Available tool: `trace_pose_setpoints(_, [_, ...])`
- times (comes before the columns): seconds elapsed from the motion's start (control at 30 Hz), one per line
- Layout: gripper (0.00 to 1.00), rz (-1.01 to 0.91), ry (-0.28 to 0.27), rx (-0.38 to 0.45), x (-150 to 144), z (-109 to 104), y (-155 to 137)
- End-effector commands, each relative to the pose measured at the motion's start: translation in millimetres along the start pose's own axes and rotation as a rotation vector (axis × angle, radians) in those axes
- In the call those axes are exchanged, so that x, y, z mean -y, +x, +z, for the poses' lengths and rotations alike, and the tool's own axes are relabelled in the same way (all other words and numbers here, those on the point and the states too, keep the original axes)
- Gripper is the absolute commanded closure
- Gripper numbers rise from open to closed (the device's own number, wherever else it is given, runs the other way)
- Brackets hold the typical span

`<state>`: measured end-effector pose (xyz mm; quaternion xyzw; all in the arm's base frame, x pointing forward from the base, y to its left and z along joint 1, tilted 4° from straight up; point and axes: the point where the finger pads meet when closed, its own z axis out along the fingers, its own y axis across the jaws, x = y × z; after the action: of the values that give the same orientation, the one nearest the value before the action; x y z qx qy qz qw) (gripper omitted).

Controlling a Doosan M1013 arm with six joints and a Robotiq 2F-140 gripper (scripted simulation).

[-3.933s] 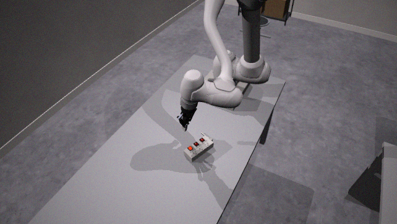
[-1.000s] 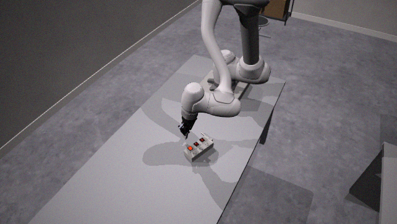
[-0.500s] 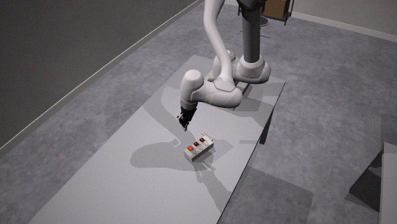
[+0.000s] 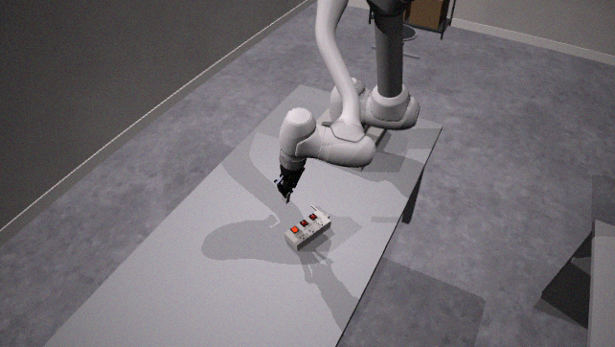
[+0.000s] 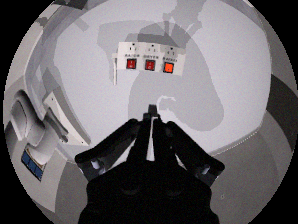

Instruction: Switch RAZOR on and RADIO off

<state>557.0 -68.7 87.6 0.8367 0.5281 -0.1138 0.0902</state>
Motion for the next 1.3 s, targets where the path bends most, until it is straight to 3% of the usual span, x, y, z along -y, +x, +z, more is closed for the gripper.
trace_pose_setpoints(0.0, [1.0,0.0,0.0,0.0,0.0,-0.1,0.0])
trace_pose_setpoints(1.23, [1.0,0.0,0.0,0.0,0.0,-0.1,0.0])
trace_pose_setpoints(1.27, [0.0,0.0,0.0,0.0,0.0,-0.1,0.0])
